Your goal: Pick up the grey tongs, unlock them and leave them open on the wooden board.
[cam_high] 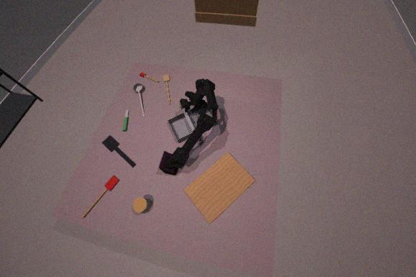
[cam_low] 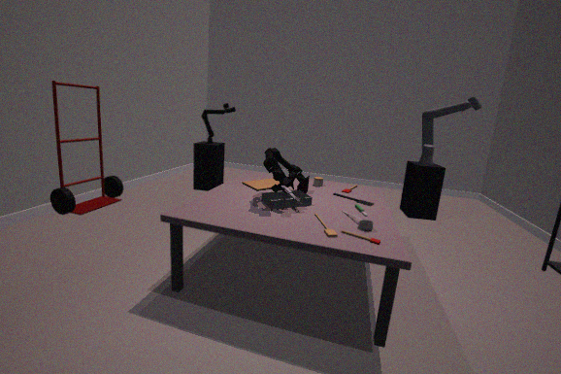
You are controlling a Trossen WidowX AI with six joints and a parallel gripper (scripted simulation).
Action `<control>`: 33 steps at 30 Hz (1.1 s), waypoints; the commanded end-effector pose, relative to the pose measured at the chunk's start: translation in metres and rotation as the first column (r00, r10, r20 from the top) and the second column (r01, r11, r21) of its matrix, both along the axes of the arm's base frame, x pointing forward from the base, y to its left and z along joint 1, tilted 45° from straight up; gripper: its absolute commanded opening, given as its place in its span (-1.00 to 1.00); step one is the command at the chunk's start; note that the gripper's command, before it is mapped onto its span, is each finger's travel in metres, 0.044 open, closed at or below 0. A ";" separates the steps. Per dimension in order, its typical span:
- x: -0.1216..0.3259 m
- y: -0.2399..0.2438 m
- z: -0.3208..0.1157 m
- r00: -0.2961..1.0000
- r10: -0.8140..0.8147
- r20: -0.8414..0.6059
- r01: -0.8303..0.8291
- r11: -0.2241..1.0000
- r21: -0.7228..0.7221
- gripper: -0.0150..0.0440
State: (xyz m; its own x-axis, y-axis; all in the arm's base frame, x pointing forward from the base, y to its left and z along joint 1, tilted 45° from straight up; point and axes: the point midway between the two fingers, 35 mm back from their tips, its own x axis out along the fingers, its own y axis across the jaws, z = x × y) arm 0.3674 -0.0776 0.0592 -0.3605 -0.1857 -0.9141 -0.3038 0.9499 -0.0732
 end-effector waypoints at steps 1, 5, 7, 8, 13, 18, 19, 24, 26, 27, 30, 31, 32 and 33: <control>-0.001 -0.001 -0.003 1.000 -0.002 0.001 0.002 1.000 -0.005 0.39; -0.002 -0.003 -0.009 1.000 -0.002 0.001 0.002 1.000 -0.005 0.39; -0.003 -0.003 -0.012 1.000 -0.002 0.001 0.002 1.000 -0.005 0.39; -0.003 -0.004 -0.013 1.000 -0.002 0.001 0.002 1.000 -0.005 0.39; -0.006 -0.005 -0.021 1.000 -0.002 0.001 0.002 1.000 -0.005 0.39; -0.008 -0.007 -0.029 1.000 -0.002 0.001 0.002 1.000 -0.005 0.39; -0.009 -0.007 -0.030 1.000 -0.002 0.001 0.002 1.000 -0.005 0.39; -0.012 -0.009 -0.038 1.000 -0.002 0.000 0.002 1.000 -0.005 0.39; -0.013 -0.010 -0.041 1.000 -0.002 0.000 0.002 1.000 -0.005 0.39; -0.014 -0.010 -0.042 1.000 -0.002 0.000 0.002 1.000 -0.005 0.39; -0.016 -0.011 -0.047 1.000 -0.002 0.000 0.002 1.000 -0.005 0.39; -0.016 -0.011 -0.048 1.000 -0.002 0.000 0.002 1.000 -0.005 0.39; -0.017 -0.011 -0.050 1.000 -0.002 0.000 0.002 1.000 -0.005 0.39; -0.018 -0.012 -0.051 1.000 -0.002 0.000 0.002 1.000 -0.005 0.39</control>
State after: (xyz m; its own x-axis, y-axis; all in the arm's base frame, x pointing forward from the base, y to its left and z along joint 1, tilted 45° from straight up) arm 0.3521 -0.0881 0.0117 -0.3594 -0.1866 -0.9144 -0.2972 0.9517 -0.0774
